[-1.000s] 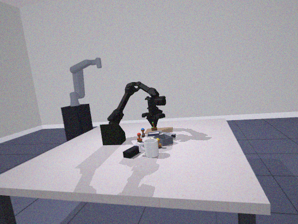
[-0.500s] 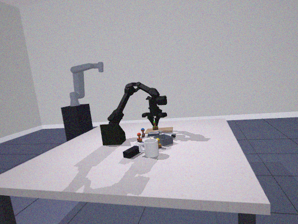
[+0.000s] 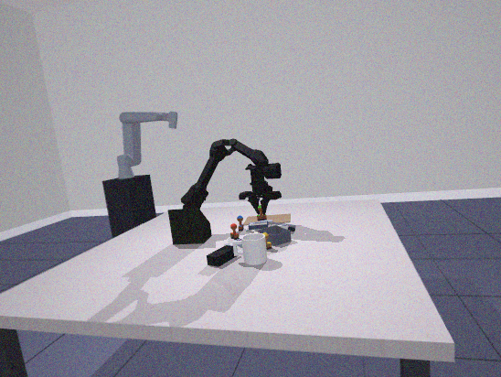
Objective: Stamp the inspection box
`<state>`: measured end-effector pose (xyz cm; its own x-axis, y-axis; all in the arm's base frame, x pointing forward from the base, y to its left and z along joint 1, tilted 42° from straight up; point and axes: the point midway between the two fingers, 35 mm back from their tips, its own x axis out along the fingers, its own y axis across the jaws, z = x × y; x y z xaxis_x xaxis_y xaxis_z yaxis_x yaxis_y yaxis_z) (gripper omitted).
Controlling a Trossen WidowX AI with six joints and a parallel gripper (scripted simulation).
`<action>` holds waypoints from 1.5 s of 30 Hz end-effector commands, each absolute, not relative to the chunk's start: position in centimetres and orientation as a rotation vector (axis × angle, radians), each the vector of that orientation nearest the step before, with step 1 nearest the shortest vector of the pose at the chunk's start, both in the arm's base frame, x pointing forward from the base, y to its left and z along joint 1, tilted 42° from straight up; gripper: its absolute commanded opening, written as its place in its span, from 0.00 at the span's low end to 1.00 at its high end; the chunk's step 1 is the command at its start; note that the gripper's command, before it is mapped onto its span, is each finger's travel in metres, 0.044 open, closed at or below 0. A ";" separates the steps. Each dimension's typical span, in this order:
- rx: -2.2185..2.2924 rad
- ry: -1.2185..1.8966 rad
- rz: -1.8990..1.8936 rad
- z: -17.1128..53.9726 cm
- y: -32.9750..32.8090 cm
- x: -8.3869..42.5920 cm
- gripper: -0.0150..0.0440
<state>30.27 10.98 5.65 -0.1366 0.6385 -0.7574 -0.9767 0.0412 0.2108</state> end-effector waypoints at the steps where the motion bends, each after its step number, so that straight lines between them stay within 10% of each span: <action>1: -0.513 0.862 1.504 5.4 11.2 30.3 0.25; 45: -0.509 0.858 1.504 3.2 13.1 29.9 0.25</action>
